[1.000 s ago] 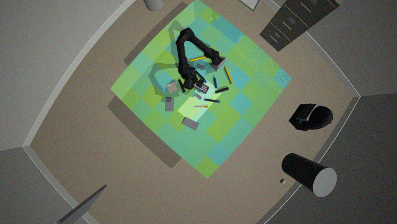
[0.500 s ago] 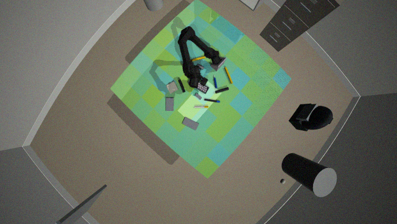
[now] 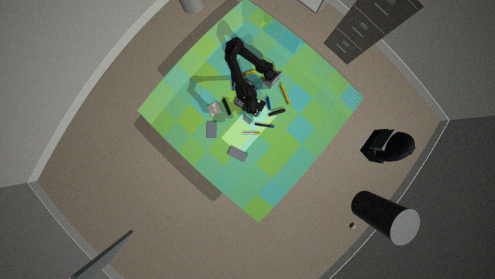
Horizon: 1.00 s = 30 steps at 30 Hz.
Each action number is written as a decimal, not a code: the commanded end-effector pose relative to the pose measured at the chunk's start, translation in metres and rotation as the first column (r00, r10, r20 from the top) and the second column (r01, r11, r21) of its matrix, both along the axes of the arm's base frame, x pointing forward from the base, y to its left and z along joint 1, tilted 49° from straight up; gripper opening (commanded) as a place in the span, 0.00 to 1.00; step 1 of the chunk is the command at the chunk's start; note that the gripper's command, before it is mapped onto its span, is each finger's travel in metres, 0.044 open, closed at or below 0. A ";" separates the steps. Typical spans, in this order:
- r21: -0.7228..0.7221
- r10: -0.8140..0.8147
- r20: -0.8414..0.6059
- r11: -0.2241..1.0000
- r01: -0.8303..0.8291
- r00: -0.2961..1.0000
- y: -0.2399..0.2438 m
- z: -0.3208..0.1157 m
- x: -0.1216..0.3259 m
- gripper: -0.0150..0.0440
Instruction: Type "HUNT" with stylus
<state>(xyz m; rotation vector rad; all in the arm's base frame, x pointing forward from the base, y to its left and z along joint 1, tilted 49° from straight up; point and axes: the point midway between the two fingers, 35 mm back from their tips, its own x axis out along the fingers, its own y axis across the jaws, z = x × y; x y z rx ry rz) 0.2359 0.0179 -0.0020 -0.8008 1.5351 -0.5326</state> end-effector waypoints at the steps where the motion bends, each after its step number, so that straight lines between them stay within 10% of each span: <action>1: 0.000 -0.010 0.003 1.000 0.010 1.000 0.015 -0.018 -0.006 0.25; 30: 0.001 -0.002 0.006 1.000 0.002 1.000 0.057 0.017 -0.003 0.25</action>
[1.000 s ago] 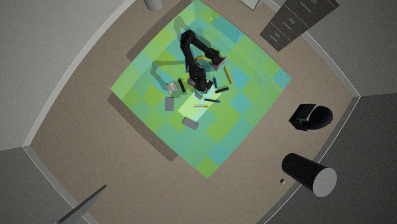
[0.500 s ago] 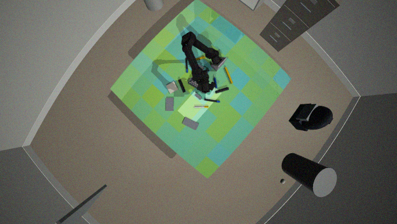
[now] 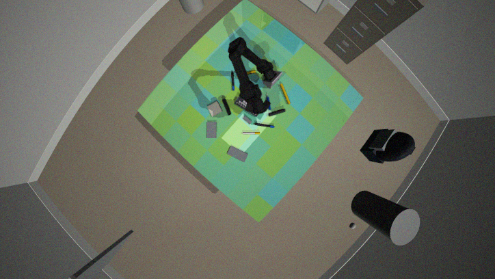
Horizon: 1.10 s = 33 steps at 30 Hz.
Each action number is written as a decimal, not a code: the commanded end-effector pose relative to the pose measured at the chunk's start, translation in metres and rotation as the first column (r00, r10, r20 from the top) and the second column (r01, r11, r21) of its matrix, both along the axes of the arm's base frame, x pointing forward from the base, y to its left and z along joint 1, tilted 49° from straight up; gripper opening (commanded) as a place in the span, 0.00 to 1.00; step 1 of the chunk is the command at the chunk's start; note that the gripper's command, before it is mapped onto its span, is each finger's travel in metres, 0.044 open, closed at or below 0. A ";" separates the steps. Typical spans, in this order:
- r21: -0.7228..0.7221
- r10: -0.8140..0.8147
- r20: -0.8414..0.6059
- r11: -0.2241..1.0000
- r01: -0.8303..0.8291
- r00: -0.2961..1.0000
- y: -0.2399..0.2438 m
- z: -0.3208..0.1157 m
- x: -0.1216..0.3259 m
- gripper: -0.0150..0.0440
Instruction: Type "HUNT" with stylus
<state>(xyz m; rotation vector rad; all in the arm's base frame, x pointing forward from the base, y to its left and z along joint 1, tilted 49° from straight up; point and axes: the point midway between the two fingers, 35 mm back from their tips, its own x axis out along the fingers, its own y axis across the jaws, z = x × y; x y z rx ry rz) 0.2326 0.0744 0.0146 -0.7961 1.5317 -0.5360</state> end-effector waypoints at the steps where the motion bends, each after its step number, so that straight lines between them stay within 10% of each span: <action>1: 0.000 0.000 0.000 1.000 0.000 1.000 0.000 0.000 0.000 0.30; 4: 0.000 -0.001 0.000 1.000 0.001 1.000 0.000 0.000 0.000 0.43; 8: 0.000 -0.001 0.000 1.000 0.001 1.000 0.000 0.000 0.000 0.25; 19: 0.000 -0.001 0.000 1.000 0.001 1.000 0.000 0.000 0.000 0.25; 22: -0.003 0.002 -0.012 1.000 -0.002 1.000 0.001 -0.001 -0.001 0.39; 33: -0.161 0.021 -0.639 0.974 -0.160 0.769 0.022 -0.066 -0.070 0.51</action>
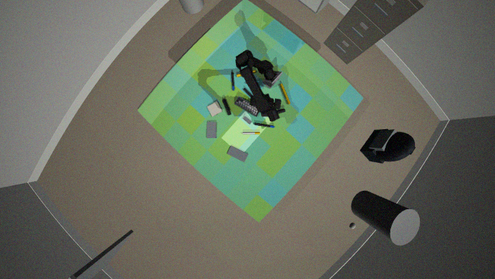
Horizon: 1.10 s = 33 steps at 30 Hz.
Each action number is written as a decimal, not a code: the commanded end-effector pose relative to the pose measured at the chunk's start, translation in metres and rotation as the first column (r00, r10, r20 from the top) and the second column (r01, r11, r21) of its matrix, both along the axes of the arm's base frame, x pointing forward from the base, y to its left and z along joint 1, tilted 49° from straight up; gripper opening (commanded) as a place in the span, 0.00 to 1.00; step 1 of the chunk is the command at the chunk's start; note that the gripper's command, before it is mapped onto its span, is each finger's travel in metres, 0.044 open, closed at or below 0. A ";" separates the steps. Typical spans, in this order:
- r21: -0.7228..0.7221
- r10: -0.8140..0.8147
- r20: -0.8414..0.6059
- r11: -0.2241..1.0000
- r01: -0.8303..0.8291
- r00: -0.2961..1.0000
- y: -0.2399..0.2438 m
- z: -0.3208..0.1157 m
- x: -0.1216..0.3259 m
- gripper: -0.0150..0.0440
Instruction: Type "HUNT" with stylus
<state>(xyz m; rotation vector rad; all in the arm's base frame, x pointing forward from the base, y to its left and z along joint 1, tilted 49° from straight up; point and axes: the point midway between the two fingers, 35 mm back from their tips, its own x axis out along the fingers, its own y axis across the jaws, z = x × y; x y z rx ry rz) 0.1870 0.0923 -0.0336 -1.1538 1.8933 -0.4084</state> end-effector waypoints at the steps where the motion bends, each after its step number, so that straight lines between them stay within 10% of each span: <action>1: -0.096 0.002 -0.263 0.995 -0.028 0.965 0.005 -0.023 -0.031 0.51; 33: -0.126 -0.007 -0.331 0.991 -0.037 0.944 -0.008 -0.034 -0.041 0.51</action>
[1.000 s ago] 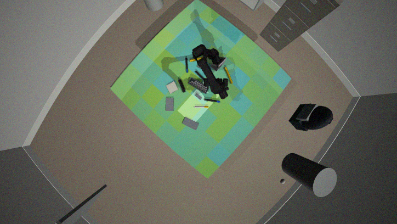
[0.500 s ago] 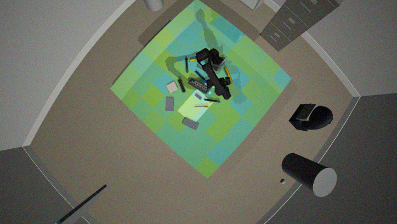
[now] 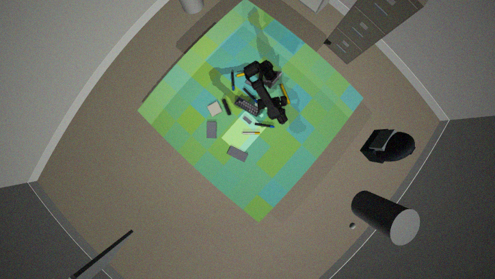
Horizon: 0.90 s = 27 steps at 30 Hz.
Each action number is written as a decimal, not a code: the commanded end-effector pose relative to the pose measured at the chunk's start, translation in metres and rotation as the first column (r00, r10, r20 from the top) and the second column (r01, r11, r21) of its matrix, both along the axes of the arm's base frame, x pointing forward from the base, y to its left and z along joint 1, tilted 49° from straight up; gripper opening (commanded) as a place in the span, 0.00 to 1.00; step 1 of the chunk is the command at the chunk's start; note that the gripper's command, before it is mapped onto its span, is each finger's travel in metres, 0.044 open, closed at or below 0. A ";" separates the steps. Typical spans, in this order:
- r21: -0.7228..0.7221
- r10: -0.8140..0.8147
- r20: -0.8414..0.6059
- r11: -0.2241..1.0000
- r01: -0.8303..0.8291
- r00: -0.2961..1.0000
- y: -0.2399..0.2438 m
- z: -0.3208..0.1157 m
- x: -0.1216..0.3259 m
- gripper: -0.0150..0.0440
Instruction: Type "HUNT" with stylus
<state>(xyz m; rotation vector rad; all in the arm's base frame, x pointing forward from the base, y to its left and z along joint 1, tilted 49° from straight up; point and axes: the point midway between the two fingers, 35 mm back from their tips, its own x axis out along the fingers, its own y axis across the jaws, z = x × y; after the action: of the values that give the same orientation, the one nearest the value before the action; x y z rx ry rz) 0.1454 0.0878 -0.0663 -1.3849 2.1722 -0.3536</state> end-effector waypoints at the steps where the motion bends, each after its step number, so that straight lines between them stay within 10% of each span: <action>1: -0.001 0.006 -0.004 1.000 -0.006 1.000 -0.004 -0.002 0.000 0.51; 27: -0.002 0.006 -0.004 1.000 -0.006 1.000 -0.016 -0.013 0.000 0.51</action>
<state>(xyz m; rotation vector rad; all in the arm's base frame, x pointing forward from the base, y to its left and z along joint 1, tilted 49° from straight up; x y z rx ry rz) 0.1450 0.0738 -0.0778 -1.3864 2.1732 -0.3552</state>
